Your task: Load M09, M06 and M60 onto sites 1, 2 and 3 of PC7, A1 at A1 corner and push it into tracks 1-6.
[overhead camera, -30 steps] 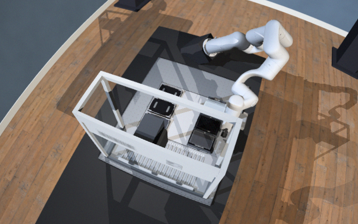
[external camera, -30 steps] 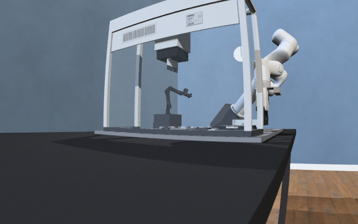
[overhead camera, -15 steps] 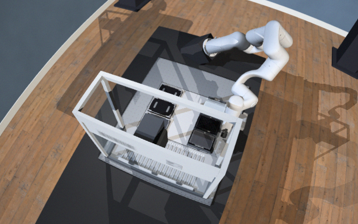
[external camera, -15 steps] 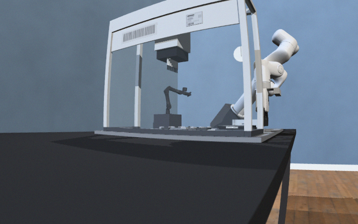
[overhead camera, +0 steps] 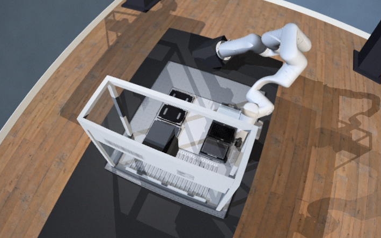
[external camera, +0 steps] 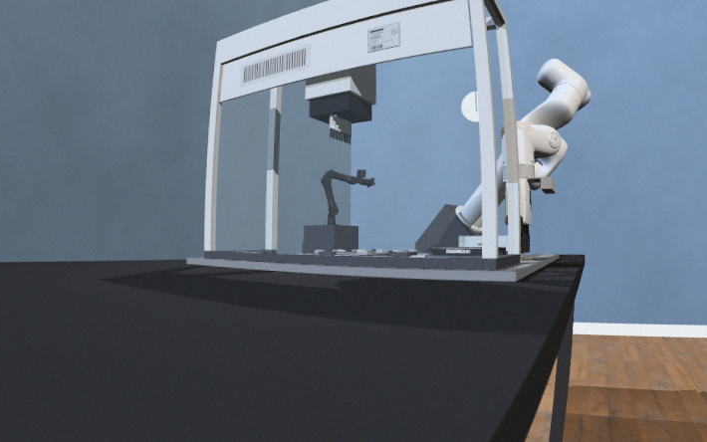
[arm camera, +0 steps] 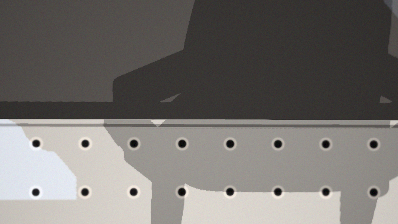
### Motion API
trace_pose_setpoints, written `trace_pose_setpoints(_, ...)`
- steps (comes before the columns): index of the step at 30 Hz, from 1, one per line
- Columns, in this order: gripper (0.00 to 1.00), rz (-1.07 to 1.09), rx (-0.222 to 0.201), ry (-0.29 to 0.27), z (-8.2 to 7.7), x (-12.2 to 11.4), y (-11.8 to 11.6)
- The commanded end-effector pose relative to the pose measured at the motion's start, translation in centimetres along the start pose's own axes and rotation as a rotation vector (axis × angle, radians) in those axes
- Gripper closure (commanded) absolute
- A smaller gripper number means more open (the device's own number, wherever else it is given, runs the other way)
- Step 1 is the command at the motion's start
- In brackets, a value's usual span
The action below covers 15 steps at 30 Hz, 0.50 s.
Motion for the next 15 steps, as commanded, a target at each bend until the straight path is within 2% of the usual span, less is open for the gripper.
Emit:
trace_pose_setpoints(1, 0.00, 0.000, -0.004, -0.001, 0.05, -0.04, 0.11)
trace_pose_setpoints(15, 0.00, 0.000, -0.004, -0.001, 0.60, -0.04, 0.11)
Point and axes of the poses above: the point where the finger pads meet when closed, its own z axis out along the fingers, its own y axis across the jaws, x = y × z, the point moved 10 cm from there along -z, back along the fingers, and after that the axes turned 13 degrees about -z, right-handed, at the moved point
